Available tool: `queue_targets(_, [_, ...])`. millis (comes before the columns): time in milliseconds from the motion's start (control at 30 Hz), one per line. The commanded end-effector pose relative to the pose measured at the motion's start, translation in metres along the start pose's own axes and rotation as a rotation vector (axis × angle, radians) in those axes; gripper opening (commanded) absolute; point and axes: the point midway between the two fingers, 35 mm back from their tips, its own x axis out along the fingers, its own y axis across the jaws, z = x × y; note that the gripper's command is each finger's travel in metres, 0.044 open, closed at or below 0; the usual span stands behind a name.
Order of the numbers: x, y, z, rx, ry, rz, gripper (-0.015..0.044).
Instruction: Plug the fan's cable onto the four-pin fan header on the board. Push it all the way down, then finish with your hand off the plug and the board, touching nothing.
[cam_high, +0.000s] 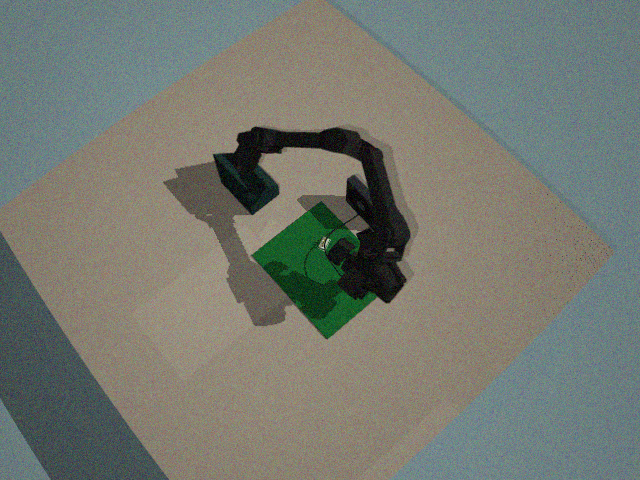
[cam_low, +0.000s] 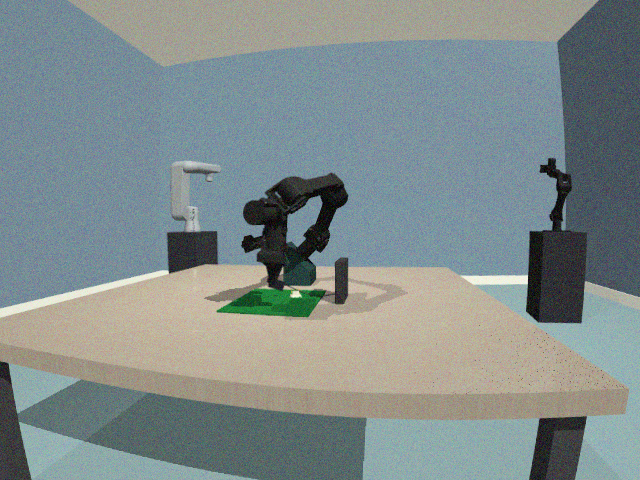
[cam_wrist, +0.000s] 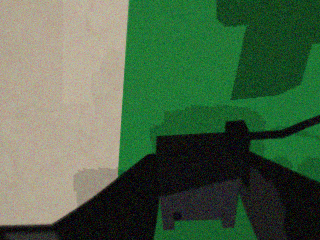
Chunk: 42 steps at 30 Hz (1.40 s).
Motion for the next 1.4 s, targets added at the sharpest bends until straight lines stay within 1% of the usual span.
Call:
queue_targets(0, [0.005, -0.002, -0.001, 0.005, -0.053, -0.029, 0.0000])
queue_targets(700, [0.025, -0.010, 0.000, 0.033, -0.329, -0.140, 0.0000])
queue_targets(1367, [0.032, -0.012, -0.001, 0.048, -0.607, -0.179, 0.0000])
